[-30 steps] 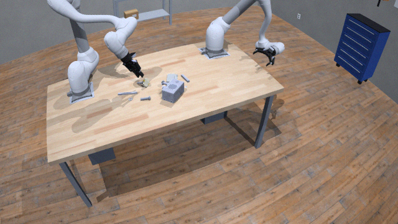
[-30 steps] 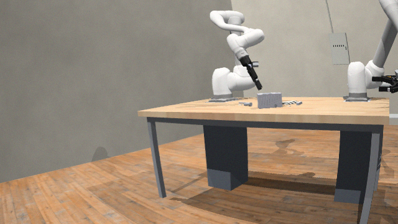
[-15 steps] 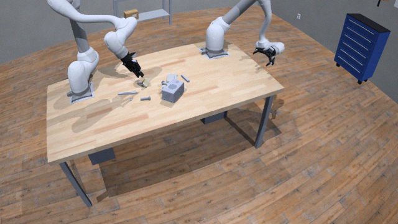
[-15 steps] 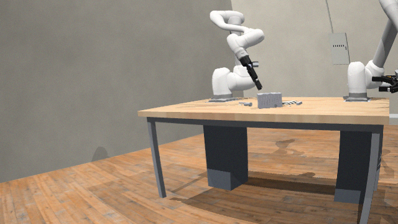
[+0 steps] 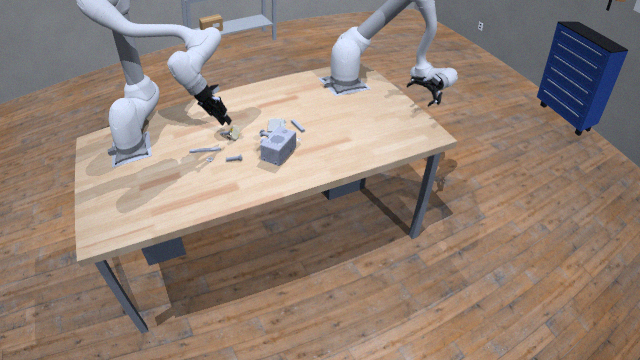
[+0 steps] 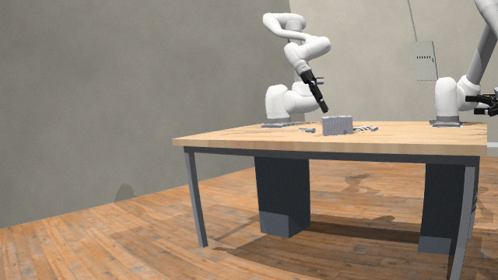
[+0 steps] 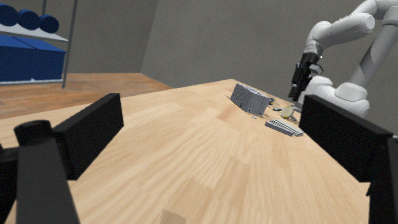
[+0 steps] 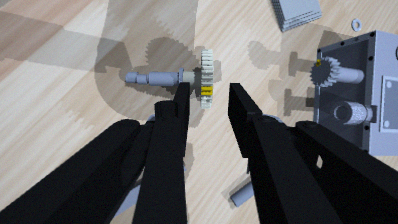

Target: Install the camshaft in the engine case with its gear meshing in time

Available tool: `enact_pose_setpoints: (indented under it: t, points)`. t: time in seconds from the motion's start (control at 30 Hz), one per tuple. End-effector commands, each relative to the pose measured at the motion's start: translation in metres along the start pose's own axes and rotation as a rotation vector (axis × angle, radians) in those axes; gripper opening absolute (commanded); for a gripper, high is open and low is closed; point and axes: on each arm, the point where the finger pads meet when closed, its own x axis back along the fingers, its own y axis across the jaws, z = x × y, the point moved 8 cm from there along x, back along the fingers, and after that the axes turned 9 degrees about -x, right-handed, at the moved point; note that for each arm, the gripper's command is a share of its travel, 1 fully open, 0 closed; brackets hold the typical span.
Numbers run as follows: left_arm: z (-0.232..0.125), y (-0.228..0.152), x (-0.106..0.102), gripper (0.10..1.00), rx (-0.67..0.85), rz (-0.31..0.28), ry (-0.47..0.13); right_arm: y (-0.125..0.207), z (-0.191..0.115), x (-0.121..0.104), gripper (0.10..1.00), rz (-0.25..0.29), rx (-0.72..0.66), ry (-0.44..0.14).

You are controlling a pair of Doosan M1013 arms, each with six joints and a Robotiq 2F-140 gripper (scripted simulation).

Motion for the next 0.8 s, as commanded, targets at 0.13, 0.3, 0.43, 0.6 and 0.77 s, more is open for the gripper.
enact_pose_setpoints:
  t: [0.13, 0.3, 0.43, 0.6, 0.77]
  points:
    - [0.001, 0.000, 0.000, 1.000, -0.001, 0.000, 0.000, 0.001, 0.000, -0.009, 0.291, -0.001, 0.000, 0.001]
    - [0.001, 0.000, 0.000, 1.000, -0.001, 0.000, 0.000, 0.001, 0.000, -0.018, 0.291, -0.001, 0.000, 0.001]
    - [0.001, 0.000, 0.000, 1.000, -0.001, 0.000, 0.000, 0.001, 0.000, -0.028, 0.291, -0.001, 0.000, 0.001]
    - [0.001, 0.000, 0.000, 1.000, -0.001, 0.000, 0.000, 0.001, 0.000, -0.040, 0.291, -0.001, 0.000, 0.001]
    - [0.001, 0.000, 0.000, 1.000, -0.001, 0.000, 0.000, 0.001, 0.000, -0.046, 0.291, -0.001, 0.000, 0.001]
